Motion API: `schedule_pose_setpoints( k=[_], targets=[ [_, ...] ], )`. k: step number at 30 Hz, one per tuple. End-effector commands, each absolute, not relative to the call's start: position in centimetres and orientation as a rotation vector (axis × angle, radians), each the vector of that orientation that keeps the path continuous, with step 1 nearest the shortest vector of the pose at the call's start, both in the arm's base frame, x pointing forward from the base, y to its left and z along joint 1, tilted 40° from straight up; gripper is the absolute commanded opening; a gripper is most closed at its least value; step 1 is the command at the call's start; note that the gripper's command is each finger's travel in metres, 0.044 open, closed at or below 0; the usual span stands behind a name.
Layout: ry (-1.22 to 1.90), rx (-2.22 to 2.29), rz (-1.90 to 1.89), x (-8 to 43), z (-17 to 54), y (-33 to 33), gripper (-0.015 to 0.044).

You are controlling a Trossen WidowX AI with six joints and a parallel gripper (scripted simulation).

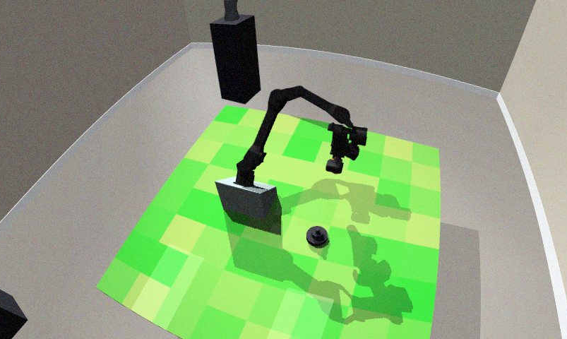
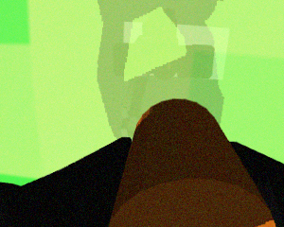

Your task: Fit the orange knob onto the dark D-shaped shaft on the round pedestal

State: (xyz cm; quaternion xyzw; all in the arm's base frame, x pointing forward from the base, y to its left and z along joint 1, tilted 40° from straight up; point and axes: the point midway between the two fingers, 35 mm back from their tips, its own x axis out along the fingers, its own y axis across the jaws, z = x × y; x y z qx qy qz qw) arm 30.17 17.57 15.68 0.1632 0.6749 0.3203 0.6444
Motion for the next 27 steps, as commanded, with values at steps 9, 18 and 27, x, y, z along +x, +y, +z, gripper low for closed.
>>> schedule_pose_setpoints(
  k=[9, 18, 27],
  targets=[
    [1.534, 0.371, 0.733, 30.9, 15.4, 15.9, 0.0],
    [1.534, 0.365, 0.725, 32.1, 13.2, 14.4, 0.0],
    [1.534, 0.361, 0.72, 33.1, 10.9, 12.7, 0.0]
  ],
)
